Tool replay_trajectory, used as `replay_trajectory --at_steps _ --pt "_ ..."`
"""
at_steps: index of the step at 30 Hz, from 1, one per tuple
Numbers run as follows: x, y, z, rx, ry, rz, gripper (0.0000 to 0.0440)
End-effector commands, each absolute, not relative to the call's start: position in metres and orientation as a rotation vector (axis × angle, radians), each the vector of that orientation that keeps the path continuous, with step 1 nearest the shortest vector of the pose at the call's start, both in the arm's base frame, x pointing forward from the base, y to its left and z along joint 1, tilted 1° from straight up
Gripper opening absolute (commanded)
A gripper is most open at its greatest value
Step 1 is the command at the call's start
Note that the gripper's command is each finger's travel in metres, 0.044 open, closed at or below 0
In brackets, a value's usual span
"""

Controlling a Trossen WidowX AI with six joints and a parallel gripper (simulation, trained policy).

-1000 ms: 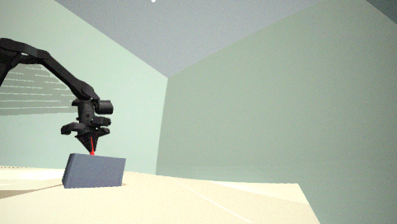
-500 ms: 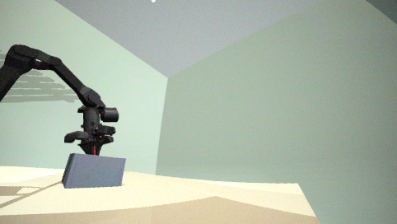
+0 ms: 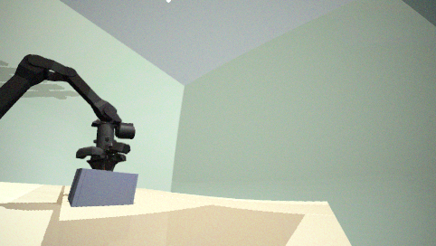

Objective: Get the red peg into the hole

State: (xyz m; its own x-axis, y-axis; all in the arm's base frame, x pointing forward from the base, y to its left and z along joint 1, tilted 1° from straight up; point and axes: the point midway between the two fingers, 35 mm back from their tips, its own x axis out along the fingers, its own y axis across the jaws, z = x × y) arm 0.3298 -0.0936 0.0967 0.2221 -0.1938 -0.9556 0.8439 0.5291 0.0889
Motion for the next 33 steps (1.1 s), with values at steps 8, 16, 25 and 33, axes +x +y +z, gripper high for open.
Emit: replay_trajectory --at_steps 8,16,25,33 --pt "0.340 -0.093 0.109 0.630 1.163 -0.768 0.0144" --pt "0.347 -0.101 0.116 0.582 1.179 -0.753 0.0149" --pt "0.360 -0.115 0.118 0.555 1.201 -0.746 0.0147" --pt "0.366 -0.128 0.115 0.544 1.225 -0.754 0.0148"
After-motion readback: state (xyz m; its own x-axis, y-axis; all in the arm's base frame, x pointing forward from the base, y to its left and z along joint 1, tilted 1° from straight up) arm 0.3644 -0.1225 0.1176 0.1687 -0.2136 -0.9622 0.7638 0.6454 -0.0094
